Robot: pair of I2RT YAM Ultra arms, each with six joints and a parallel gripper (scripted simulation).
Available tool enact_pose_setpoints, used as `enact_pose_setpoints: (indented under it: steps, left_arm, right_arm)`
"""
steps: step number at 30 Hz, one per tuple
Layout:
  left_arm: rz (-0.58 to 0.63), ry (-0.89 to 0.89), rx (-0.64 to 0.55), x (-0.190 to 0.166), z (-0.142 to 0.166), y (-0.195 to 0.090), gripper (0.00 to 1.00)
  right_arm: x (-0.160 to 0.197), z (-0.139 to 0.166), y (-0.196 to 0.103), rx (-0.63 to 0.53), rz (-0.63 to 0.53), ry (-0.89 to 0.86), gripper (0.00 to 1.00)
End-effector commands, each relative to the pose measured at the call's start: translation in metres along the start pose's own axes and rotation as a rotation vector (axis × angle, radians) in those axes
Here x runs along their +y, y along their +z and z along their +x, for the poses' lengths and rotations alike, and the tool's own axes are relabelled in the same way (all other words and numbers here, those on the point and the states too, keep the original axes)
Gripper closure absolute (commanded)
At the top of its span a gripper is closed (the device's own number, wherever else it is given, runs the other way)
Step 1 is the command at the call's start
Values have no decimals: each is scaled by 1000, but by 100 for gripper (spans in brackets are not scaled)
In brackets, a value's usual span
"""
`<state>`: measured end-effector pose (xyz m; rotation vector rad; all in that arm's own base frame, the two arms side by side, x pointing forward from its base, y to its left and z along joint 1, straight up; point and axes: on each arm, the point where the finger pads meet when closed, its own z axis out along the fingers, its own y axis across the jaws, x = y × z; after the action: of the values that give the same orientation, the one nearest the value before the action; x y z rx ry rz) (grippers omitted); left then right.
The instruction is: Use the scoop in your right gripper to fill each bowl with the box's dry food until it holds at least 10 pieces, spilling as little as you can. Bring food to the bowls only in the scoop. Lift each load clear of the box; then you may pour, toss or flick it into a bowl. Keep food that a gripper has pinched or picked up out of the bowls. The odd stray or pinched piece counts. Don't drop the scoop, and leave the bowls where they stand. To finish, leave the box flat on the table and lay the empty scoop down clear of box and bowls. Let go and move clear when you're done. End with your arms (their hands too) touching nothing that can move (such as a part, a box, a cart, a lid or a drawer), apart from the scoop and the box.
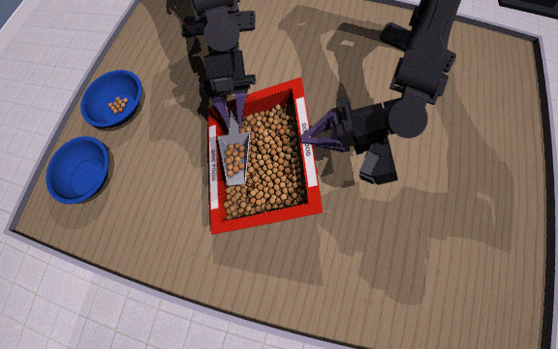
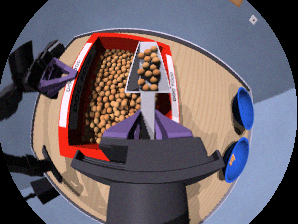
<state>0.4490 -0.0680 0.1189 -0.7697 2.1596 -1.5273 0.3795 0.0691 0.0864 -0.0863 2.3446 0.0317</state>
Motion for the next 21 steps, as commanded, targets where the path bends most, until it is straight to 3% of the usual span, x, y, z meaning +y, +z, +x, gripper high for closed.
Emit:
enact_pose_setpoints:
  steps: [1,2,5,8,9,12,19,20,21]
  left_arm:
    - [71,113,-22,-38,-10,-10,100]
    - [71,113,-22,-38,-10,-10,100]
    - [71,113,-22,-38,-10,-10,100]
    - [71,113,-22,-38,-10,-10,100]
    - [71,113,-22,-38,-10,-10,100]
    - [71,113,-22,-38,-10,-10,100]
    - [71,113,-22,-38,-10,-10,100]
    - [71,113,-22,-38,-10,-10,100]
    - [71,113,-22,-38,-10,-10,100]
  right_arm:
    - [1,-29,-10,-160,36,-5,100]
    - [5,-24,-9,-113,7,-8,100]
    - [-1,-43,-15,-155,17,15,100]
    - [0,-35,-11,-138,17,8,100]
    - [-1,-20,-10,-114,17,4,100]
    - [4,-45,-16,-174,8,3,100]
    - [-1,-46,-16,-176,18,12,100]
    - [-4,-27,-21,-62,17,15,100]
    - [-6,-24,-22,-39,22,16,100]
